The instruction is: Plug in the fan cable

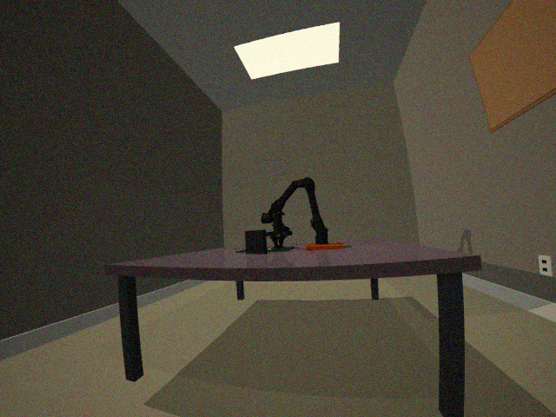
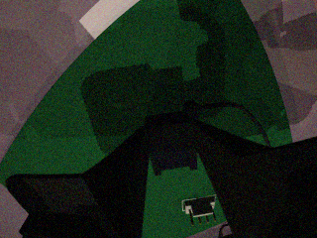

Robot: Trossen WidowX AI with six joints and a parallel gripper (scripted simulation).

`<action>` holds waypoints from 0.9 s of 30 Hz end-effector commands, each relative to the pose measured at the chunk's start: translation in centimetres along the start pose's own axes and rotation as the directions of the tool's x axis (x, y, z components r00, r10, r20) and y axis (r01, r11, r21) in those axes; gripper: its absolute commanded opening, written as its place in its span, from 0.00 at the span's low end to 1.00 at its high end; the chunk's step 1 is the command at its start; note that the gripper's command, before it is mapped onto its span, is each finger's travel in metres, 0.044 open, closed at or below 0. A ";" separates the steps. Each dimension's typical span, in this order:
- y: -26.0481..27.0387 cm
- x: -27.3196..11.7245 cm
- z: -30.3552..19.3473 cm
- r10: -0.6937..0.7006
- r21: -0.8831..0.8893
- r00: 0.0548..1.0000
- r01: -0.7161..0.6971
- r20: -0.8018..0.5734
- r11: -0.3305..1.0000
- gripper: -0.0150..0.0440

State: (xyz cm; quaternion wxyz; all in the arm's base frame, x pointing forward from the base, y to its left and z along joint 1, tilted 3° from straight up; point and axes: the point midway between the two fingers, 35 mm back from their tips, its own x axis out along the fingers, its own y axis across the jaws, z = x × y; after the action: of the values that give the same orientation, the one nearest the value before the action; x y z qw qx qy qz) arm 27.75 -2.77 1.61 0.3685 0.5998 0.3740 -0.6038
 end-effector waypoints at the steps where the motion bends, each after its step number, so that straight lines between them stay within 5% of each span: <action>1: 0.0 0.0 0.0 0.001 0.000 1.000 -0.001 0.000 1.000 0.32; 3: 0.1 -0.2 0.0 0.001 0.000 1.000 -0.001 0.000 1.000 0.25; 27: 0.1 -7.9 -0.1 -0.006 0.005 1.000 0.006 -0.001 1.000 0.25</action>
State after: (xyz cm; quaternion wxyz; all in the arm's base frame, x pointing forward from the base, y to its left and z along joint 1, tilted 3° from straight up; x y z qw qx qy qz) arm 28.06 -2.85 8.38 0.3653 0.5966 0.3761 -0.6076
